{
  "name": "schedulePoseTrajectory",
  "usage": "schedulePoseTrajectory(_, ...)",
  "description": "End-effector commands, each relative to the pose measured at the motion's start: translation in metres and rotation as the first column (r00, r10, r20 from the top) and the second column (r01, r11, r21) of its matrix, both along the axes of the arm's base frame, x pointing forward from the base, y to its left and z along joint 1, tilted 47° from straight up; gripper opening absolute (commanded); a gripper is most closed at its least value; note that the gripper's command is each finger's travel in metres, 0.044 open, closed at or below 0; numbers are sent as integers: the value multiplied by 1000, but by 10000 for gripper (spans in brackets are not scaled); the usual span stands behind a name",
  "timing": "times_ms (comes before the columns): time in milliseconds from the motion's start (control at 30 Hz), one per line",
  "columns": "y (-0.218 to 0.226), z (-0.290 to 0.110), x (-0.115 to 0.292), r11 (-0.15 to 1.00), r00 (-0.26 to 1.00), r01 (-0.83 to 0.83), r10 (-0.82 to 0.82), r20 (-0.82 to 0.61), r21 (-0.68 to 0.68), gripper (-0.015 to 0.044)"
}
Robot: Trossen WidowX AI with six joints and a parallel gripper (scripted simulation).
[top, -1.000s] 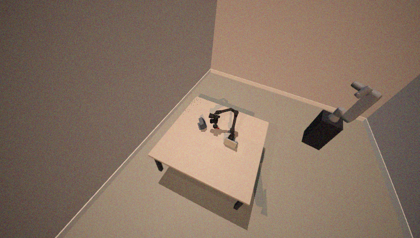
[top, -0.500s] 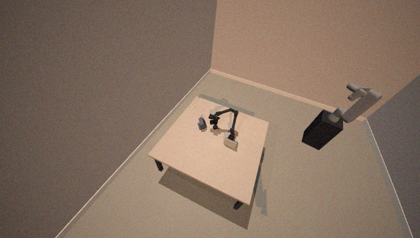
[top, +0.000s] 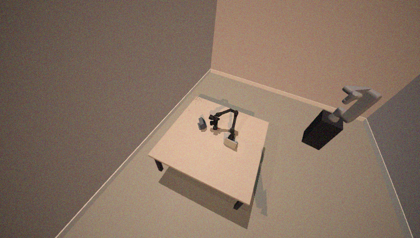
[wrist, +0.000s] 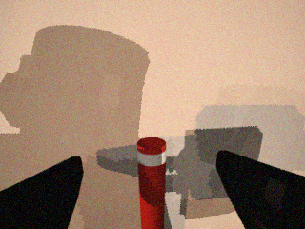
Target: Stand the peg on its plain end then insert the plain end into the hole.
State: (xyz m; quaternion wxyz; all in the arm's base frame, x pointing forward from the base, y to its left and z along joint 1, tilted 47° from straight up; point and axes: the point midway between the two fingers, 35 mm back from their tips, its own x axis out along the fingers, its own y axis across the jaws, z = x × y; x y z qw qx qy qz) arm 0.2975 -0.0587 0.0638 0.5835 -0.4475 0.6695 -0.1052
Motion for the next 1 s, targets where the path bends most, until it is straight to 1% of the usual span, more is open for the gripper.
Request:
schedulePoseTrajectory(0,-1,-1,0,1000,1000,-1,1,-2,-3,256)
schedulePoseTrajectory(167,-1,-1,0,1000,1000,-1,1,-2,-3,125)
schedulePoseTrajectory(200,-1,-1,0,1000,1000,-1,1,-2,-3,110)
schedulePoseTrajectory(533,-1,-1,0,1000,1000,-1,1,-2,-3,110)
schedulePoseTrajectory(833,-1,-1,0,1000,1000,-1,1,-2,-3,50)
schedulePoseTrajectory(967,-1,-1,0,1000,1000,-1,1,-2,-3,49)
